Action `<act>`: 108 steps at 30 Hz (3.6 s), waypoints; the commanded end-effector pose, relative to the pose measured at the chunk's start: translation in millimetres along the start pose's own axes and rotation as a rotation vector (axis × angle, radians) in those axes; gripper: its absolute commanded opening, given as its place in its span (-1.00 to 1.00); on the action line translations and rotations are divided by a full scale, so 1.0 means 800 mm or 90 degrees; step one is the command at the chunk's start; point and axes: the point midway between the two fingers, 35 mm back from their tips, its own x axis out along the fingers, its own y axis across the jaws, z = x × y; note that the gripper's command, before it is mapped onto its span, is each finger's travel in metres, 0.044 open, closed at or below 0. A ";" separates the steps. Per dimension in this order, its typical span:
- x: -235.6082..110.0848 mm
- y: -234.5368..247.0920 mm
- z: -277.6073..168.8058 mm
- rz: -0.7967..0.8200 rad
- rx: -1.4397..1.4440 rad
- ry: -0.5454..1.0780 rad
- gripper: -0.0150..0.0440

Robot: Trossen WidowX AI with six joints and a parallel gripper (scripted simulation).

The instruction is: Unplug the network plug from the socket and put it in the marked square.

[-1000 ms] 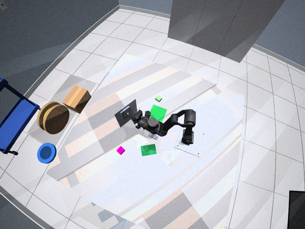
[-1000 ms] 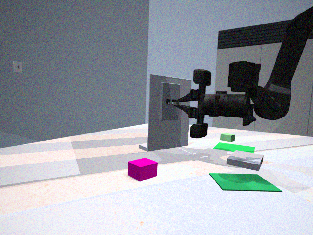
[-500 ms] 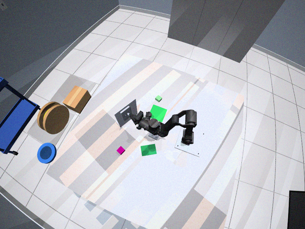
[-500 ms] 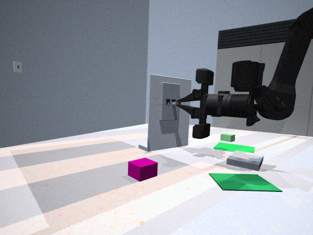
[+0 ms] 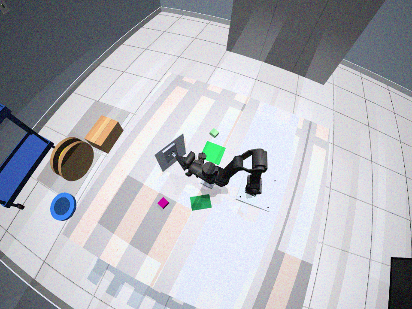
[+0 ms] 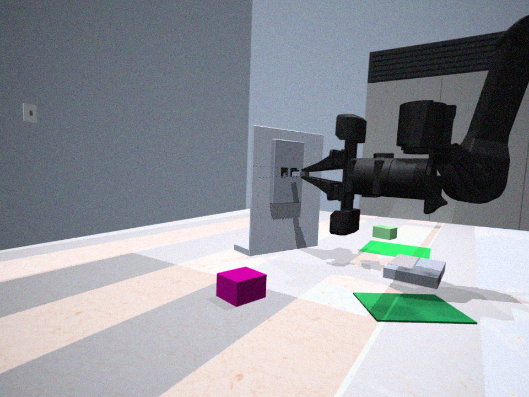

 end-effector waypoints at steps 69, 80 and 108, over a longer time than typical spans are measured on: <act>-0.054 -0.003 -0.028 -0.005 0.000 -0.002 -0.49; -0.055 0.020 -0.029 -0.004 0.000 -0.001 -0.49; -0.079 0.073 -0.020 -0.007 -0.001 -0.003 -0.49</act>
